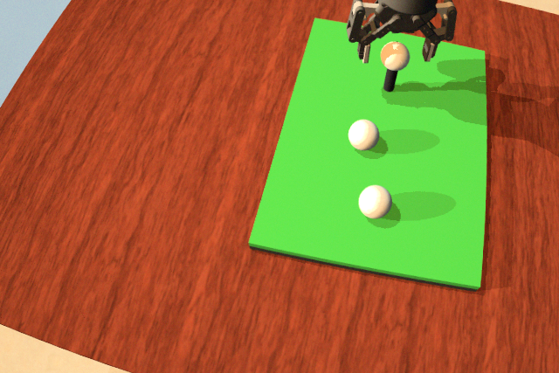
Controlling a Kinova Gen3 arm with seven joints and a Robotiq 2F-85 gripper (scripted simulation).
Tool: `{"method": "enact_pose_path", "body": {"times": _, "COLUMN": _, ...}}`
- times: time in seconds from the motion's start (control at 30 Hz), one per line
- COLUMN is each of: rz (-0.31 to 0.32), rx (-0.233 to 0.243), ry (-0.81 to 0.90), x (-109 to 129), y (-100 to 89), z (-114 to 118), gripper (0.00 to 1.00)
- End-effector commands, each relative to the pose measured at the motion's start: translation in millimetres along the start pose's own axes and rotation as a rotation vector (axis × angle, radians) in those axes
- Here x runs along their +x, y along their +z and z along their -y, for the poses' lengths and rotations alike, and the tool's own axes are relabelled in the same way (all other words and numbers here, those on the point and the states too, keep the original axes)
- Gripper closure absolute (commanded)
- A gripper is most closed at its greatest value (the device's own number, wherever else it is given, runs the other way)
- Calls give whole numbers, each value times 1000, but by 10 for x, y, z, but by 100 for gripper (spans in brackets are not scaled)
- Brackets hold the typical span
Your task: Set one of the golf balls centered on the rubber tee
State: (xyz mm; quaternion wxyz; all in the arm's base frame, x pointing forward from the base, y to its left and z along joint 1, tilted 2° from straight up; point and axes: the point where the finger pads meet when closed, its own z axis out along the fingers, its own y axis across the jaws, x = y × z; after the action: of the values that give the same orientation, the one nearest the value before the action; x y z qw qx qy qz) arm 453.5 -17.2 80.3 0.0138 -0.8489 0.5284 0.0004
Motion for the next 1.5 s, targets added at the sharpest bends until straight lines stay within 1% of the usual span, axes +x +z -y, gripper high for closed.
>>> {"method": "enact_pose_path", "body": {"times": 0.0, "rz": -1, "rx": 2, "ry": 0, "x": 2, "y": -7, "z": 4, "gripper": 0}}
{"method": "enact_pose_path", "body": {"times": 0.4, "rz": -1, "rx": 2, "ry": 0, "x": 2, "y": -7, "z": 4, "gripper": 0}}
{"method": "enact_pose_path", "body": {"times": 0.6, "rz": -1, "rx": 2, "ry": 0, "x": 3, "y": -46, "z": 6, "gripper": 0}}
{"method": "enact_pose_path", "body": {"times": 0.67, "rz": -1, "rx": 2, "ry": 0, "x": 4, "y": -102, "z": 8, "gripper": 0}}
{"method": "enact_pose_path", "body": {"times": 0.77, "rz": 0, "rx": 2, "ry": 0, "x": 5, "y": -236, "z": 11, "gripper": 0}}
{"method": "enact_pose_path", "body": {"times": 1.03, "rz": 0, "rx": 2, "ry": 0, "x": 4, "y": -724, "z": 10, "gripper": 0}}
{"method": "enact_pose_path", "body": {"times": 1.1, "rz": 0, "rx": 2, "ry": 0, "x": 4, "y": -724, "z": 10, "gripper": 0}}
{"method": "enact_pose_path", "body": {"times": 1.2, "rz": 0, "rx": 2, "ry": 0, "x": 4, "y": -870, "z": 8, "gripper": 0}}
{"method": "enact_pose_path", "body": {"times": 1.3, "rz": -1, "rx": 2, "ry": 0, "x": 2, "y": -963, "z": 5, "gripper": 0}}
{"method": "enact_pose_path", "body": {"times": 1.47, "rz": -1, "rx": 2, "ry": 0, "x": 2, "y": -1001, "z": 2, "gripper": 0}}
